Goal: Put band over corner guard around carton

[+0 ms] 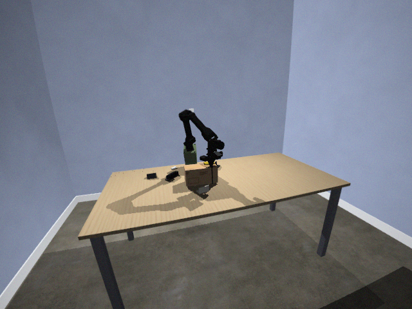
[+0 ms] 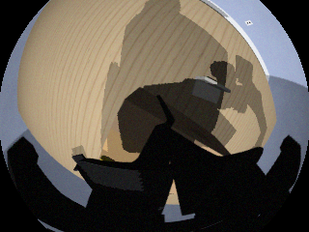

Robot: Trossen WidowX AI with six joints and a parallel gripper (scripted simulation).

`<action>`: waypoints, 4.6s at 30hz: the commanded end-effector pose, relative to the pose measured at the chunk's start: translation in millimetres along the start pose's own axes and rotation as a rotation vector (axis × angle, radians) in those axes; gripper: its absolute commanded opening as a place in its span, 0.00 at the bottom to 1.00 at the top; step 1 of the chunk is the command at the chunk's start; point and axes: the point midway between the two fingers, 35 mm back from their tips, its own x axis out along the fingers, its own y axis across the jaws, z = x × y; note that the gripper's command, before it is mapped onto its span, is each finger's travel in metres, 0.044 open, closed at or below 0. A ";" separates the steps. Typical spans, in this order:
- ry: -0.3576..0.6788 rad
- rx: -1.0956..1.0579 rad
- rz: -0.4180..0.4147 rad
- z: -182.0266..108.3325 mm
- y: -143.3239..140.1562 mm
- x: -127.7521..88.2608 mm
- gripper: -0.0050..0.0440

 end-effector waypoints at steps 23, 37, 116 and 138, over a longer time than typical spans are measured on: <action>-0.010 -0.013 0.034 5.7 12.2 0.4 0.10; -0.010 -0.013 0.034 5.7 12.2 0.4 0.10; -0.001 -0.013 0.017 0.0 -1.6 -39.9 0.10; 0.003 -0.016 0.023 -1.1 -0.1 -37.6 0.29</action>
